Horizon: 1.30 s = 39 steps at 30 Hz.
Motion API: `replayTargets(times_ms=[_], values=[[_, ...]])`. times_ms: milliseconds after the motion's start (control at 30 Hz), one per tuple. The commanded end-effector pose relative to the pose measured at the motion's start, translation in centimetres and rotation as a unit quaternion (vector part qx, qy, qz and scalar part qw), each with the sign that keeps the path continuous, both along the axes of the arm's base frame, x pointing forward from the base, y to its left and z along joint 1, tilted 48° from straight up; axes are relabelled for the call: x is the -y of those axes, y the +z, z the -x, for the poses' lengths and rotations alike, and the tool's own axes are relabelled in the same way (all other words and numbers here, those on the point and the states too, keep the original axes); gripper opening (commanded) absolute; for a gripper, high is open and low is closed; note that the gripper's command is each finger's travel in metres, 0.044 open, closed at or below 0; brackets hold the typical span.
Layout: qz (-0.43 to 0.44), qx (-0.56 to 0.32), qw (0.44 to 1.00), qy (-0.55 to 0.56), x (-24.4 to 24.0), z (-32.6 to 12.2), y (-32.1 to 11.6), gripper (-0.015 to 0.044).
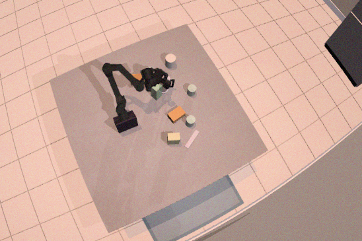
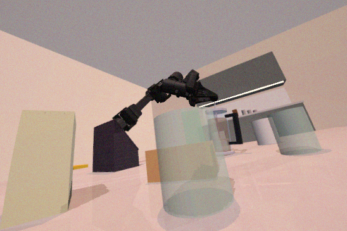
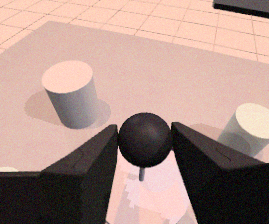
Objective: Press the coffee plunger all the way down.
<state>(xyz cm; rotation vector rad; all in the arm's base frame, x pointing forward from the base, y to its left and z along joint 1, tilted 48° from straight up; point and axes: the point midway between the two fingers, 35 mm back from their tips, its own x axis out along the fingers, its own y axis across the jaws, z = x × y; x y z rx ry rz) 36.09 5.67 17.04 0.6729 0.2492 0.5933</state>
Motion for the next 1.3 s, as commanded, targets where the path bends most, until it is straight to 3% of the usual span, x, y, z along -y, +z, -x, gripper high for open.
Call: replayTargets(times_ms=[0,1267], values=[[-0.006,-0.023,1.000,0.019,-1.40,0.13,-1.33,0.0127],[-0.006,-0.022,1.000,0.019,-1.28,-0.81,-1.03,0.0127]])
